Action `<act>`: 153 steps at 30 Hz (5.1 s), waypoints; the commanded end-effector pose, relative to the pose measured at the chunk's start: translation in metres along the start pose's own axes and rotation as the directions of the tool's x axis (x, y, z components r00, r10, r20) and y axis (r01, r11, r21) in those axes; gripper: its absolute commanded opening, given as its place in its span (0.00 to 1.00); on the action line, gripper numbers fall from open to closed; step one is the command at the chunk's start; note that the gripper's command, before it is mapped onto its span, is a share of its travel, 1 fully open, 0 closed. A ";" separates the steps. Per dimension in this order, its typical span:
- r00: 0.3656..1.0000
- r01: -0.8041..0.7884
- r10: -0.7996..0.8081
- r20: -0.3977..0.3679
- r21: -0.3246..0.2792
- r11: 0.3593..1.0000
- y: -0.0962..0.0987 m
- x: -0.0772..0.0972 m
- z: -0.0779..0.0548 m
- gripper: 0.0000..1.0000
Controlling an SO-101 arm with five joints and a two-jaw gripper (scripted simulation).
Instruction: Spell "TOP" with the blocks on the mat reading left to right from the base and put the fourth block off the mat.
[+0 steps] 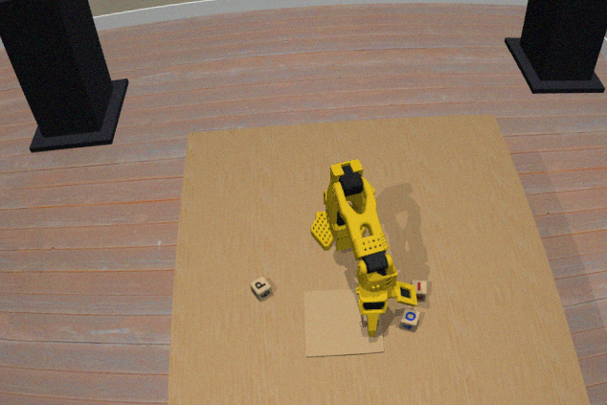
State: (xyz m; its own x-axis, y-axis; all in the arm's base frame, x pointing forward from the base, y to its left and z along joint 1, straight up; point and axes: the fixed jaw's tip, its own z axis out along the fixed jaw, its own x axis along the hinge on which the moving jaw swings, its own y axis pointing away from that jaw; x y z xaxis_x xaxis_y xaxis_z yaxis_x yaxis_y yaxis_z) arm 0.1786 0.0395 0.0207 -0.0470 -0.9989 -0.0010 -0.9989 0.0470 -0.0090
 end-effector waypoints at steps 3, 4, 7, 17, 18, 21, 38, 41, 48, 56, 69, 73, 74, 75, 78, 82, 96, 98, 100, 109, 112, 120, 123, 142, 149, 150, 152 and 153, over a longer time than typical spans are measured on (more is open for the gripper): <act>1.000 0.004 -0.006 0.024 0.087 0.996 -0.013 -0.004 -0.013 0.36; 1.000 0.004 -0.006 0.024 0.087 0.996 -0.013 -0.004 -0.014 0.36; 1.000 0.004 -0.006 0.024 0.087 0.996 -0.014 -0.004 -0.020 0.36; 1.000 0.004 -0.006 0.024 0.087 0.996 -0.013 -0.004 -0.046 0.36; 1.000 0.004 -0.006 0.024 0.087 0.996 -0.013 -0.004 -0.050 0.36; 1.000 0.004 -0.006 0.024 0.087 0.996 -0.011 -0.003 -0.060 0.36; 1.000 0.004 -0.006 0.024 0.087 0.996 -0.008 -0.003 -0.073 0.36; 1.000 0.004 -0.006 0.024 0.087 0.996 -0.008 -0.003 -0.073 0.36; 1.000 0.004 -0.006 0.024 0.087 0.996 -0.008 -0.003 -0.073 0.36; 0.999 0.003 -0.006 0.031 0.115 0.993 -0.009 -0.003 -0.077 0.36; 0.995 -0.016 -0.024 0.100 0.379 0.925 -0.009 -0.003 -0.123 0.35; 0.992 -0.027 -0.035 0.124 0.471 0.881 -0.005 -0.002 -0.140 0.35; 0.991 -0.030 -0.038 0.128 0.489 0.872 -0.004 -0.002 -0.143 0.35; 0.990 -0.032 -0.040 0.132 0.503 0.864 -0.004 -0.001 -0.146 0.35; 0.989 -0.037 -0.045 0.139 0.531 0.847 -0.002 -0.001 -0.151 0.35; 0.989 -0.038 -0.046 0.141 0.539 0.842 -0.002 -0.001 -0.153 0.35; 0.987 -0.063 -0.026 0.157 0.535 0.843 -0.002 -0.002 -0.153 0.35; 0.986 -0.076 -0.016 0.165 0.532 0.843 -0.002 -0.003 -0.153 0.35; 0.985 -0.084 -0.009 0.170 0.531 0.843 -0.003 -0.003 -0.153 0.35; 0.971 -0.181 0.070 0.229 0.509 0.841 -0.005 -0.008 -0.155 0.35; 0.959 -0.233 0.113 0.261 0.494 0.837 -0.006 -0.010 -0.156 0.35; 0.916 -0.360 0.220 0.335 0.449 0.818 -0.009 -0.017 -0.158 0.35; 0.883 -0.432 0.281 0.375 0.417 0.800 -0.011 -0.021 -0.159 0.35; 0.516 -0.824 0.652 0.555 0.114 0.555 -0.022 -0.049 -0.167 0.35; 0.299 -0.919 0.767 0.568 -0.044 0.391 -0.027 -0.062 -0.169 0.35; 0.267 -0.928 0.780 0.566 -0.067 0.367 -0.028 -0.063 -0.170 0.35; 0.267 -0.928 0.780 0.566 -0.067 0.367 -0.028 -0.063 -0.170 0.35; 0.236 -0.936 0.792 0.563 -0.088 0.342 -0.028 -0.065 -0.170 0.35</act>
State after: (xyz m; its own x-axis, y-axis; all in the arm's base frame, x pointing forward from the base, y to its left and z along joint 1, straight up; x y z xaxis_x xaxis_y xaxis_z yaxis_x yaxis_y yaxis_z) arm 0.2070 0.0983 0.1731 -0.8180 -0.2836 -0.5005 -0.3449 0.9381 0.0322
